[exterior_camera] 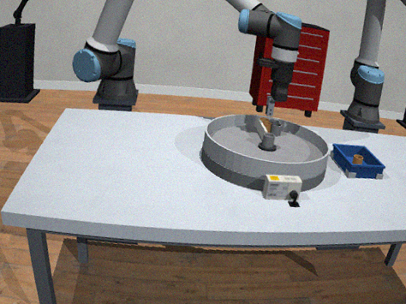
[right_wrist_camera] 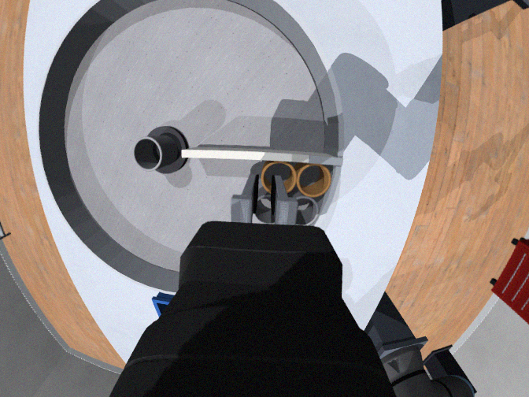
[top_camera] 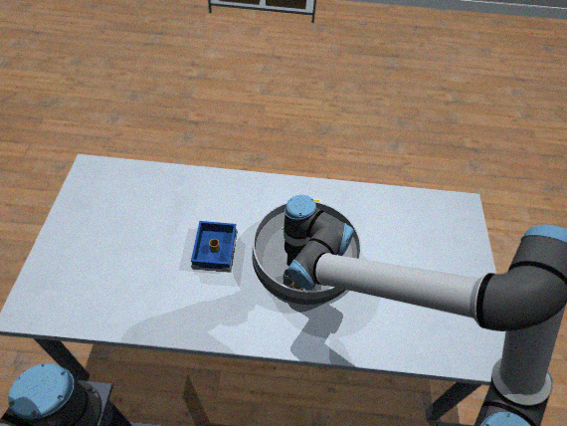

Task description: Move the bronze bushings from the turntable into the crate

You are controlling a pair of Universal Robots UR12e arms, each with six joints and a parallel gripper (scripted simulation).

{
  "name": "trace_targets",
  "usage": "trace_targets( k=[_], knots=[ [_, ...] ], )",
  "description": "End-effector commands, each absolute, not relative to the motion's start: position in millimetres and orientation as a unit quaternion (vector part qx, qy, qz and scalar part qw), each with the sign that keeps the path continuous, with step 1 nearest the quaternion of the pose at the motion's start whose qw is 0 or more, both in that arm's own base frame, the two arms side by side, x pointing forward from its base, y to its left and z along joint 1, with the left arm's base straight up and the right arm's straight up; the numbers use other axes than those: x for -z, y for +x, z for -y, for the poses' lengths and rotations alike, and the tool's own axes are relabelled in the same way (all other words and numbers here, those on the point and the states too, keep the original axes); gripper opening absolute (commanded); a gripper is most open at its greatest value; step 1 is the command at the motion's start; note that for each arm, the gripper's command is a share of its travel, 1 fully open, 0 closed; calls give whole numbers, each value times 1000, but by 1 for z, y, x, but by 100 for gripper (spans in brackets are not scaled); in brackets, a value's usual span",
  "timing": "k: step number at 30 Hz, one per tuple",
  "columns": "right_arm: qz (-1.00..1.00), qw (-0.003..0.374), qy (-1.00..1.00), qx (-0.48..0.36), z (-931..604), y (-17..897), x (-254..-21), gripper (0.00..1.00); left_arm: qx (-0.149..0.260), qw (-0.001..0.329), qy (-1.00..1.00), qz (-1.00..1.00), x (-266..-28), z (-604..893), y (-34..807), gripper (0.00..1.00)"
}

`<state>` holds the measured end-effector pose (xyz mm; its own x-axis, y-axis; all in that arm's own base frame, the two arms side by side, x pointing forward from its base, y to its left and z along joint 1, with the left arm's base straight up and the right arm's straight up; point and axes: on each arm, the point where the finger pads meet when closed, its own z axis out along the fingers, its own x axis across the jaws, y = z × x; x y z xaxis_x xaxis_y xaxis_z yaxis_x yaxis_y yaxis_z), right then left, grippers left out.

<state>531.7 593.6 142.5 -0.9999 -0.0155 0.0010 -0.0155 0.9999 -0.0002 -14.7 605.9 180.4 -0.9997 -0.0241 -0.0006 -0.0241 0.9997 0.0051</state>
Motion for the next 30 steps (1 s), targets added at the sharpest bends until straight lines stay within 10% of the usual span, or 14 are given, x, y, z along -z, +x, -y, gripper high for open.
trace_targets(
  k=[1,30],
  knots=[
    [1000,0,7,1,-593,533,-144,36,0,0,-14,-1000,-177,-604,-16,100],
    [1000,1,7,-1,-591,533,-119,36,0,0,-14,-1000,-177,-604,-16,100]
  ],
)
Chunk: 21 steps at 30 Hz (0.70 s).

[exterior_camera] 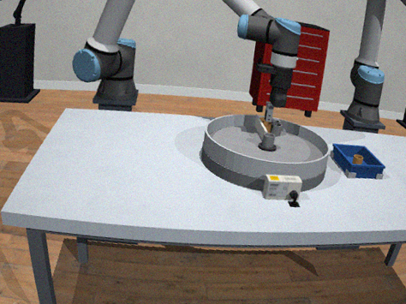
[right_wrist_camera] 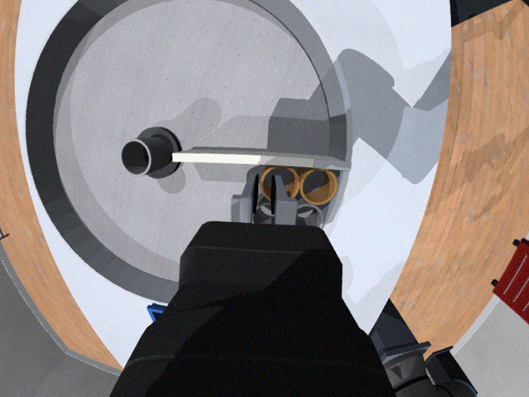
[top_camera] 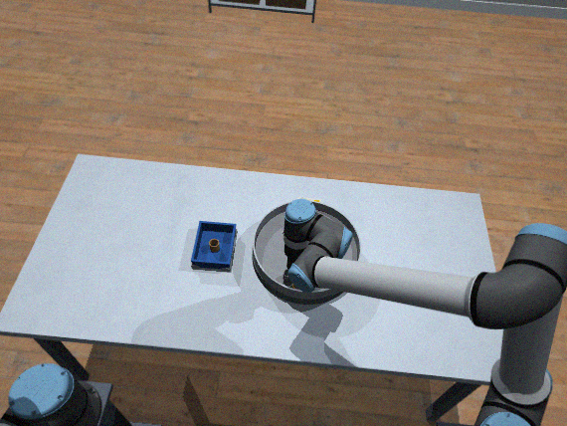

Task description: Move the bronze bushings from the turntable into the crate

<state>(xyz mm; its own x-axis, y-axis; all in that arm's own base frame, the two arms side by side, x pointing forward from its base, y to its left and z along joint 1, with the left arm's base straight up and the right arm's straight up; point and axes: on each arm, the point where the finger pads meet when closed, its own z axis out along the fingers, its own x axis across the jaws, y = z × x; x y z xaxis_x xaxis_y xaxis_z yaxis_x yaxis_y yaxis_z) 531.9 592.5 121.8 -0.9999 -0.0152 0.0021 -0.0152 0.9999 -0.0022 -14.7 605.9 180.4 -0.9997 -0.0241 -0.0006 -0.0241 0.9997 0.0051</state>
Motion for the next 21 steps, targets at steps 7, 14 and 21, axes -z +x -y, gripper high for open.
trace_targets(
  k=[7,14,21],
  knots=[
    [1000,-2,7,3,-594,535,-125,36,0,0,-14,-1000,-177,-604,-16,100],
    [1000,0,7,0,-592,534,-121,36,0,0,-14,-1000,-177,-604,-16,100],
    [1000,0,7,0,-592,534,-121,36,0,0,-14,-1000,-177,-604,-16,100]
  ],
)
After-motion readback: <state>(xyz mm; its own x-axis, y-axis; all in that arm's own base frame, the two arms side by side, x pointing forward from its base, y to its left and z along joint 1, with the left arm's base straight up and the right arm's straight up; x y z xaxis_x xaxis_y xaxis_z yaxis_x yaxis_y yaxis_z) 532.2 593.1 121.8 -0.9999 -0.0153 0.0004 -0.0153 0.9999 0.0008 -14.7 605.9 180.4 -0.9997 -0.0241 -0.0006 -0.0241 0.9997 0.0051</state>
